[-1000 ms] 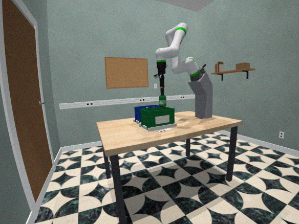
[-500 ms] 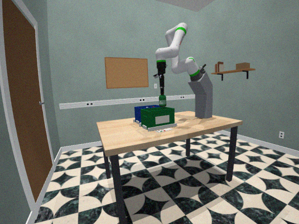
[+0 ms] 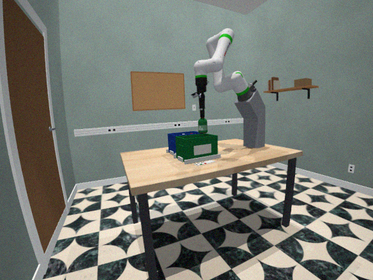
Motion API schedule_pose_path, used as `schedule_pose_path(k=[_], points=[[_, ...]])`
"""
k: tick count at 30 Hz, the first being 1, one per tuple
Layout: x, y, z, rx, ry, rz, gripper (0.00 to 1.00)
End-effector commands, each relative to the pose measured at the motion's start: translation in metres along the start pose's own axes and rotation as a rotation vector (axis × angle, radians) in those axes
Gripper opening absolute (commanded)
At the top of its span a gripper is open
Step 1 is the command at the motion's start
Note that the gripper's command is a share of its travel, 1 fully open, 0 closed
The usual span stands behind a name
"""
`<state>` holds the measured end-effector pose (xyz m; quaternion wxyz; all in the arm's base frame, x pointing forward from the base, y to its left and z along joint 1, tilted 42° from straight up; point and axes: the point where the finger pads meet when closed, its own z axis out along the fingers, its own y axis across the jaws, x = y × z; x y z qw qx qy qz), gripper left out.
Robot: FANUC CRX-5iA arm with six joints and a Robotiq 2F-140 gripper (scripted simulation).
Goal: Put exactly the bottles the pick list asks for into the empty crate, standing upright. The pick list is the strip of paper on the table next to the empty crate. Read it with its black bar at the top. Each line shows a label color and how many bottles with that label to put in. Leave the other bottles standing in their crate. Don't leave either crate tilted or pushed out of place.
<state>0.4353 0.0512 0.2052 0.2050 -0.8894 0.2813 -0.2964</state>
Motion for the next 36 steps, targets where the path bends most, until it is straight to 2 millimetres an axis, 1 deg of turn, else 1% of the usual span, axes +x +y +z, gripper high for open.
schedule_pose_path(k=[1, 9, 36], points=[[0.0, 0.0, 0.0, 0.001, 0.001, 0.0, 0.1], [0.0, 0.0, 0.0, 0.001, 0.001, 0.0, 0.1], [0.001, -0.001, 0.024, 0.001, 0.001, 0.0, 0.1]])
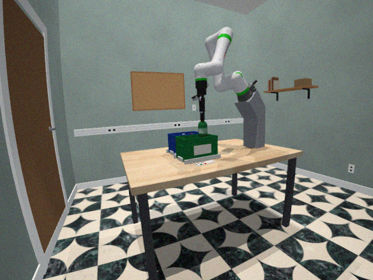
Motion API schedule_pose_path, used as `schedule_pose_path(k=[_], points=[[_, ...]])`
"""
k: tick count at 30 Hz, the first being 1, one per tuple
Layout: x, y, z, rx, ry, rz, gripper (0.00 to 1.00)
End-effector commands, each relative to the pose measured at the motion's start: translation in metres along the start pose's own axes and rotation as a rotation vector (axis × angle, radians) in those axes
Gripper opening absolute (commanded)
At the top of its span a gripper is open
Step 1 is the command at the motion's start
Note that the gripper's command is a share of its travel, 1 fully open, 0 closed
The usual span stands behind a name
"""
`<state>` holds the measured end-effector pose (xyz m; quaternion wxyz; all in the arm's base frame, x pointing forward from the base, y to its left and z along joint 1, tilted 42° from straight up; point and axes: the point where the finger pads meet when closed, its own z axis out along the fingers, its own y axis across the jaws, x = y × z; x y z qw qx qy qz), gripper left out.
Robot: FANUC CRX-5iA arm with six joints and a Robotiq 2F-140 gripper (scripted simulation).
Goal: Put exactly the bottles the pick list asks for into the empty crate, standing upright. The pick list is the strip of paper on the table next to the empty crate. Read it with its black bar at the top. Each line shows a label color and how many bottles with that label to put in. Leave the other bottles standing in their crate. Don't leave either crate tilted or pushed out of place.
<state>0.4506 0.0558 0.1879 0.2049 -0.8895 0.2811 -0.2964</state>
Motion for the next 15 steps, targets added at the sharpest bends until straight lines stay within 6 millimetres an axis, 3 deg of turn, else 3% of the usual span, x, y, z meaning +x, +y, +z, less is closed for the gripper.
schedule_pose_path(k=[1, 15], points=[[0.0, 0.0, 0.0, 0.001, 0.001, 0.0, 0.1], [0.001, 0.0, 0.014, 0.001, 0.001, 0.0, 0.1]])
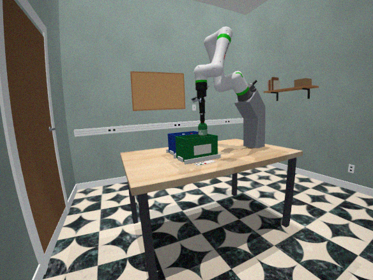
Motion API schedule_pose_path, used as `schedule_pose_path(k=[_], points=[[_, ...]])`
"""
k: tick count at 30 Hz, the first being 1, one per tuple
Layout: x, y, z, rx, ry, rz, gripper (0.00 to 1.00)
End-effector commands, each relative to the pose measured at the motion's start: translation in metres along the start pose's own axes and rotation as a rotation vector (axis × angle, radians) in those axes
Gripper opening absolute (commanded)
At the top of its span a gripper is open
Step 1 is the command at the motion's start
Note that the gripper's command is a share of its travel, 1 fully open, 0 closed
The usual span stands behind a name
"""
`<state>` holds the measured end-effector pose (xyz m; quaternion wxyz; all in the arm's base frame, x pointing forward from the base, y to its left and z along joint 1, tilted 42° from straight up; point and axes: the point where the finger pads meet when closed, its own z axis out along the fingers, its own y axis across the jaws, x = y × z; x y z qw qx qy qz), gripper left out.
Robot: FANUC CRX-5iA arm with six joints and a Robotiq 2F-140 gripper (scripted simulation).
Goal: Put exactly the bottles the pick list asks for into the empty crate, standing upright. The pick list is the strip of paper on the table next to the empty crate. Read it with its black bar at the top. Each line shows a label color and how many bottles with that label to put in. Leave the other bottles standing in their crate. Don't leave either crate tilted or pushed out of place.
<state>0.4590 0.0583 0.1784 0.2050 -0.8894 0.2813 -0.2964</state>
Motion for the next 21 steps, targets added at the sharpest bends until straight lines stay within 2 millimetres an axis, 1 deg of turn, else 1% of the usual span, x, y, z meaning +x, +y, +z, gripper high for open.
schedule_pose_path(k=[1, 21], points=[[0.0, 0.0, 0.002, 0.001, 0.001, 0.0, 0.1], [0.0, 0.0, 0.018, 0.001, 0.001, 0.0, 0.1]])
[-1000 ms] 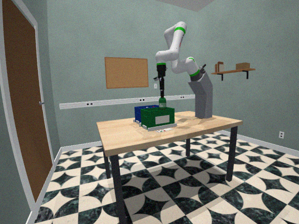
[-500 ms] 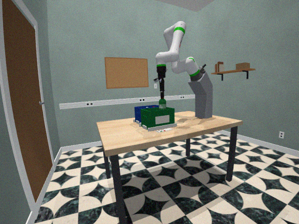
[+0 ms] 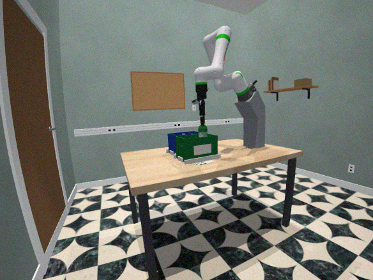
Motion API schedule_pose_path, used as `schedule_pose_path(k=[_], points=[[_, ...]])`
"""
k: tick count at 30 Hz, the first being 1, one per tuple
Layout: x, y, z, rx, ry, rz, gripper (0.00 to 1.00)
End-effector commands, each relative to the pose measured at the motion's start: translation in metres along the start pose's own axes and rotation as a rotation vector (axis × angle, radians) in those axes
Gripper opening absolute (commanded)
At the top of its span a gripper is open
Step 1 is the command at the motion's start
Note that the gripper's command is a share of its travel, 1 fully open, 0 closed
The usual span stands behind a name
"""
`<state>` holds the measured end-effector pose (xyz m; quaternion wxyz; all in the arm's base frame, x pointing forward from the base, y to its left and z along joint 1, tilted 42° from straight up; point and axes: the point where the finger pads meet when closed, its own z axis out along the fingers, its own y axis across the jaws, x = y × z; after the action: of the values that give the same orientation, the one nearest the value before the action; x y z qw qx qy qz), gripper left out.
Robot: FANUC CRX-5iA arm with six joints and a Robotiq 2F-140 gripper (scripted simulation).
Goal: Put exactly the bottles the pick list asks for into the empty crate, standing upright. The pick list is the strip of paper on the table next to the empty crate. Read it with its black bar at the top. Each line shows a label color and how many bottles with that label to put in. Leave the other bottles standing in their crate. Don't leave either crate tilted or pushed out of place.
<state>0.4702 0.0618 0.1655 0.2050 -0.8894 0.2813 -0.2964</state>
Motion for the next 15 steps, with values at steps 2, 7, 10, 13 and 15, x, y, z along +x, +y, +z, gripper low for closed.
schedule_pose_path(k=[2, 7, 10, 13, 15], points=[[0.0, 0.0, 0.003, 0.001, 0.001, 0.0, 0.1], [0.0, 0.0, 0.008, 0.001, 0.001, 0.0, 0.1], [0.0, 0.0, 0.011, 0.001, 0.001, 0.0, 0.1], [0.0, 0.0, 0.014, 0.001, 0.001, 0.0, 0.1], [0.0, 0.0, 0.015, 0.001, 0.001, 0.0, 0.1]])
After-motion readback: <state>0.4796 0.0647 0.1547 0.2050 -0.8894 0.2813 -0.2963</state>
